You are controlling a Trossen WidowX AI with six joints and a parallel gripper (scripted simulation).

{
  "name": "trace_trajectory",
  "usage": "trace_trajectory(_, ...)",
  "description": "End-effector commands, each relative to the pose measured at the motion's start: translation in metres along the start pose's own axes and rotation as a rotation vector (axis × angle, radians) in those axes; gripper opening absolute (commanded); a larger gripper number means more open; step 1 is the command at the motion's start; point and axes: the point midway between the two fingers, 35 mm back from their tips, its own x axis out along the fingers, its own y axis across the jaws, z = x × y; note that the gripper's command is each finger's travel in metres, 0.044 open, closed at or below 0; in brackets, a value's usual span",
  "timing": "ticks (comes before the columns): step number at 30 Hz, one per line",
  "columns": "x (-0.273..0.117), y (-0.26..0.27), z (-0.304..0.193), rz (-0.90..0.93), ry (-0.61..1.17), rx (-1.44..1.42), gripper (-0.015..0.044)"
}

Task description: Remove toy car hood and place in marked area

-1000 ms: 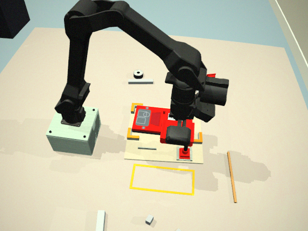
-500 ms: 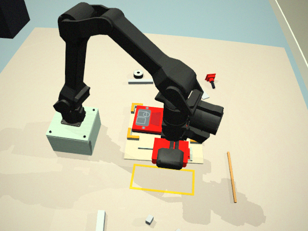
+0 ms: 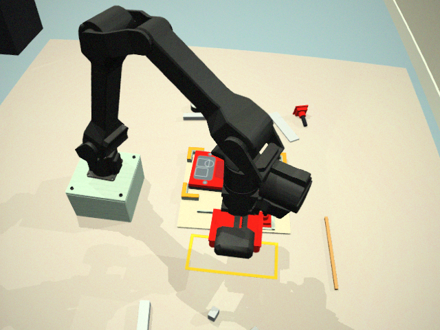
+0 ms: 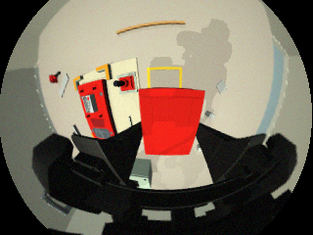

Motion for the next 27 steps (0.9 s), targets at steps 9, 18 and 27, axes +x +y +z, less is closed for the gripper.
trace_trajectory(9,0.011,0.000,0.001,0.005,0.002,-0.005,0.0000)
trace_trajectory(18,0.019,0.000,0.001,0.005,0.002,-0.005,0.0000)
trace_trajectory(27,0.027,0.000,0.001,0.005,0.002,-0.005,0.0000)
